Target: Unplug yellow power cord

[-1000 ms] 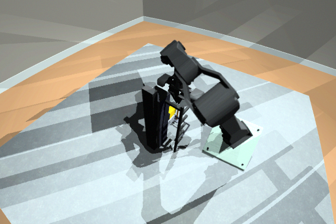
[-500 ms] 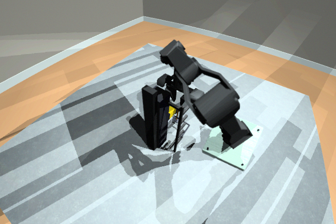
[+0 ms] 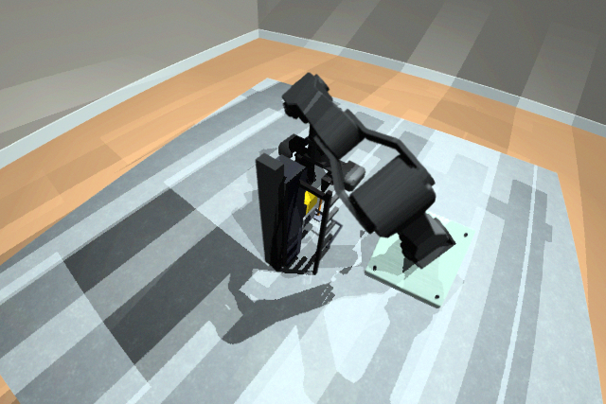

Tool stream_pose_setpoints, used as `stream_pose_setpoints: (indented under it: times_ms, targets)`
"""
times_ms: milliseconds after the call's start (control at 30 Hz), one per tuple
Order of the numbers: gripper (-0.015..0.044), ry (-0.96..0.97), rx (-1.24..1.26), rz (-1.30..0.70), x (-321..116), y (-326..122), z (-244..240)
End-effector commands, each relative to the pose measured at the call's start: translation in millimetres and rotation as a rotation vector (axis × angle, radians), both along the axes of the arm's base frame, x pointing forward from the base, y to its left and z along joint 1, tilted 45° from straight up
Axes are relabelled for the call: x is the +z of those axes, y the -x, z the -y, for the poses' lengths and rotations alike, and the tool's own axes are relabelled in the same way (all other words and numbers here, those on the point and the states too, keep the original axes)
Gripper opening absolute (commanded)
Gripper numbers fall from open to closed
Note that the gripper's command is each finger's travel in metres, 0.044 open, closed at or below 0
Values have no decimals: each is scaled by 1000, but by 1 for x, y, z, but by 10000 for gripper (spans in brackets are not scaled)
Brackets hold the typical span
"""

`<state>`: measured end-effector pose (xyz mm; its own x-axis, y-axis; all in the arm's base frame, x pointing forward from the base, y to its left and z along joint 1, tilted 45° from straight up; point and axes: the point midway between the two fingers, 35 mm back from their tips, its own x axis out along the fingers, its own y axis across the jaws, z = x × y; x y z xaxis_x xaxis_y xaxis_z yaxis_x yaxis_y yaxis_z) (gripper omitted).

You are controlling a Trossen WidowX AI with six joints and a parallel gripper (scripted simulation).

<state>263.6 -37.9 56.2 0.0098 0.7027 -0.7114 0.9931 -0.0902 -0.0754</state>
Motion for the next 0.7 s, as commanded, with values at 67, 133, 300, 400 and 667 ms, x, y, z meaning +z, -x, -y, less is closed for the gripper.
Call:
stream_pose_setpoints:
  times_ms: [67,133,300,400,667]
  targets:
    - [160,-1,-3,1,8,-1,-7]
    - [160,-2,-3,0,11,-2,-10]
    - [160,-2,-3,0,16,-2,-15]
    - [160,-3,-2,0,17,-2,-16]
    - [160,-3,-3,1,11,-2,-22]
